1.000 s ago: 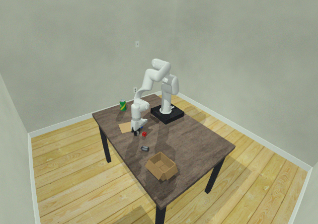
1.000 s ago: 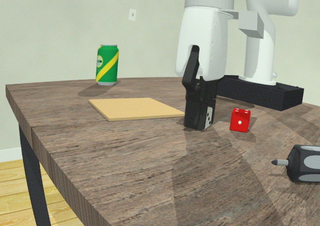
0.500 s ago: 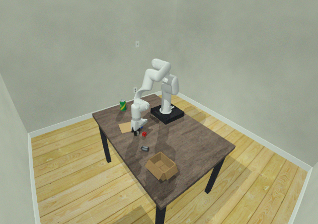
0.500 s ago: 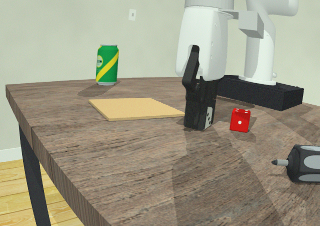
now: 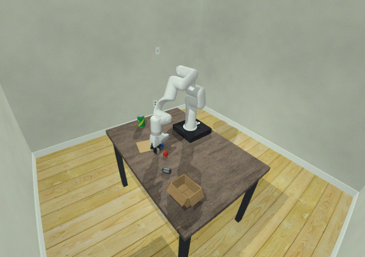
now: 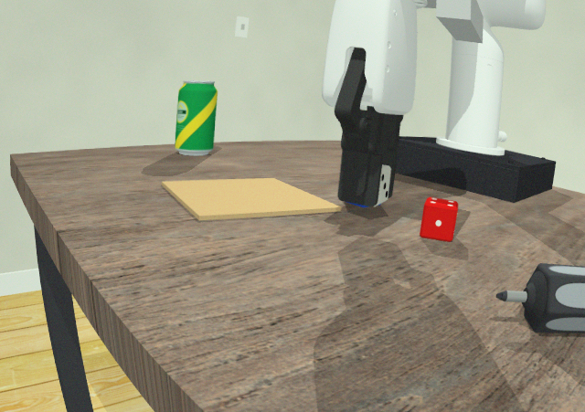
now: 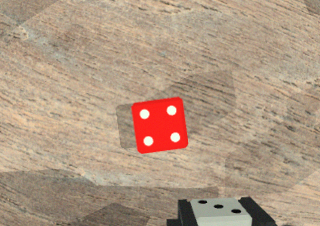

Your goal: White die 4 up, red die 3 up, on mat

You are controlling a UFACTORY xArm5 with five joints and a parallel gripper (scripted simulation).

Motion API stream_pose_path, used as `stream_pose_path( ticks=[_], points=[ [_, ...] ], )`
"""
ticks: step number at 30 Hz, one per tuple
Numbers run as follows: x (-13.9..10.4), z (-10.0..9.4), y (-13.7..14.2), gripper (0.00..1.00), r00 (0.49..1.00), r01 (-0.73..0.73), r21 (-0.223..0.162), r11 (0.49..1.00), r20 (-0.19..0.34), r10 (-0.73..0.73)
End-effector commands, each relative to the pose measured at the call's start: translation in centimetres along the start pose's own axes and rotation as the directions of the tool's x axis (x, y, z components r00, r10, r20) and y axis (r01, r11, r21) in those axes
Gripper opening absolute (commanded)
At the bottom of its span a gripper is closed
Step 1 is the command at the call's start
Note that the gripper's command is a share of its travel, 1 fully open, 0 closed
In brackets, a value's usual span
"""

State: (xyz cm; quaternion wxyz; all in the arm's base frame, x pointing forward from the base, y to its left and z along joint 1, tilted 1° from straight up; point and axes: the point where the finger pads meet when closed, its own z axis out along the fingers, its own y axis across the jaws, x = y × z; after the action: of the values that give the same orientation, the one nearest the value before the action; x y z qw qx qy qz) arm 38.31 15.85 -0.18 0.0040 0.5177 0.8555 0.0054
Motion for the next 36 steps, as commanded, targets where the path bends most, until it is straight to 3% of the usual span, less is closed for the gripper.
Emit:
stream_pose_path(
  ticks=[1,7,11,26,31,33,36],
  points=[
    [0.0,-1.7,-0.1,0.27,1.000,0.000,0.002,1.000,0.000,0.000],
    [-0.1,-6.0,-0.1,0.27,1.000,0.000,0.002,1.000,0.000,0.000],
    [-0.1,-7.4,-0.1,0.27,1.000,0.000,0.002,1.000,0.000,0.000],
    [-0.5,-7.5,0.0,0.27,1.000,0.012,0.002,1.000,0.000,-0.012],
    [-3.6,-7.3,0.0,0.27,0.994,0.107,0.003,0.994,0.000,-0.107],
    [-3.6,-7.3,0.0,0.27,0.994,0.107,0.003,0.994,0.000,-0.107],
    [-7.1,-7.1,-0.2,0.27,0.977,0.212,0.005,0.977,0.000,-0.212]
  ],
)
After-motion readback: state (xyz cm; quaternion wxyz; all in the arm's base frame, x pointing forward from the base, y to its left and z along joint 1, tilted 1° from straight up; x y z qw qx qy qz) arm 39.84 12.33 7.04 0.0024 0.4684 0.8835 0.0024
